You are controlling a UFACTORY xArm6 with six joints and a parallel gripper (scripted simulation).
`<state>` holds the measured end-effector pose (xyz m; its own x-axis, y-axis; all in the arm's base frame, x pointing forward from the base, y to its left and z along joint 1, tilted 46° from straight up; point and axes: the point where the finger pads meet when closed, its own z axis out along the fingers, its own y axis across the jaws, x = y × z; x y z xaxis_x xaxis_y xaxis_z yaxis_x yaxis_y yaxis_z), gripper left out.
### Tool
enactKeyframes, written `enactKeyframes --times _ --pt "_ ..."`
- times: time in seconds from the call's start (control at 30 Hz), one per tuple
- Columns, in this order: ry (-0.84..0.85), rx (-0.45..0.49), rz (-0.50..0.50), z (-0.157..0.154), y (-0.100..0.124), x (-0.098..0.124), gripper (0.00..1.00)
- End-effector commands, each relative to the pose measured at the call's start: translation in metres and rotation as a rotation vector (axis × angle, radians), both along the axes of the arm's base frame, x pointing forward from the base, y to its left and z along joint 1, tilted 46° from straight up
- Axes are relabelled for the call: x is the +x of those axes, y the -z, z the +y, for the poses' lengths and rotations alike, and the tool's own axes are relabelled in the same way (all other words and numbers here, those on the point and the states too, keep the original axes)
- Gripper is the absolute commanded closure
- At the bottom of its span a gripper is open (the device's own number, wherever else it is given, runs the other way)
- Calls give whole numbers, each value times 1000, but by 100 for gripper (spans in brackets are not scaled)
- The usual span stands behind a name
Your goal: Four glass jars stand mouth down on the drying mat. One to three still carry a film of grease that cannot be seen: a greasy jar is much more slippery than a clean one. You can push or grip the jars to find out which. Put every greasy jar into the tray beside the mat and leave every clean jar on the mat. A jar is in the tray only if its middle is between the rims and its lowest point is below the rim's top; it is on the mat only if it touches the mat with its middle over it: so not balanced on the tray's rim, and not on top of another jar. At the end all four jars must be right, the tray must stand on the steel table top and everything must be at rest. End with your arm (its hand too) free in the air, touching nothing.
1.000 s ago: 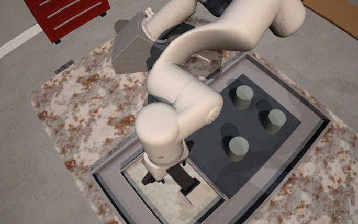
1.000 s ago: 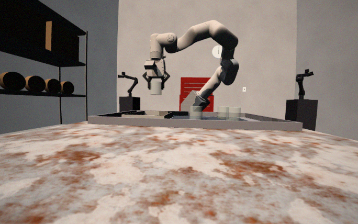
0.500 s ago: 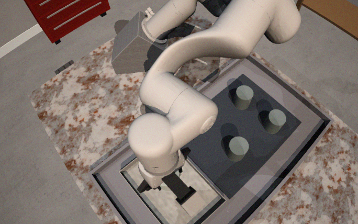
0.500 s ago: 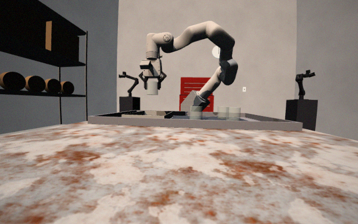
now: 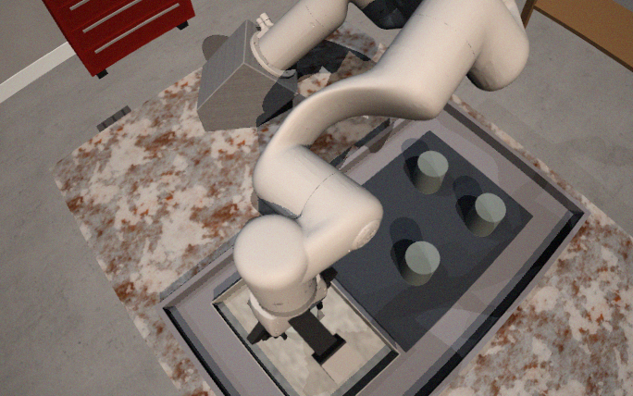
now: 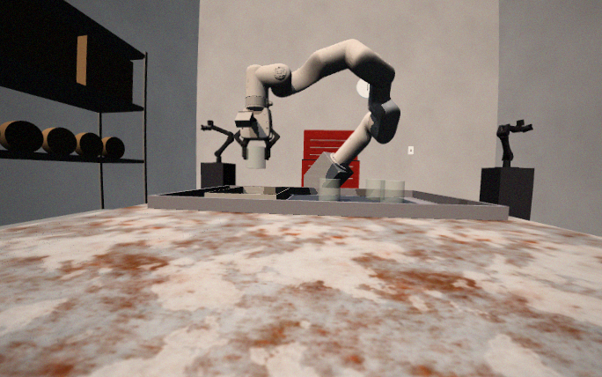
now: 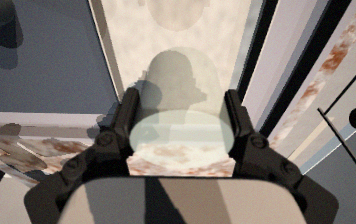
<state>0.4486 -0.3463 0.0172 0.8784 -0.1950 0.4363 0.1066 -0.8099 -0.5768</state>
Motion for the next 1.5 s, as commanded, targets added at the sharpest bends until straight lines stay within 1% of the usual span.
enactKeyframes --times 0.0,0.13,0.2,0.7,0.83,1.1,1.47 --pt "2 -3 -2 6 9 7 100" --pt "2 -3 -2 12 16 12 100" --pt "2 -3 -2 12 16 12 100" --pt "2 -3 -2 34 44 31 100" --pt "2 -3 -2 37 47 33 100" --pt "2 -3 -2 37 47 33 100" --pt "2 -3 -2 43 55 39 100"
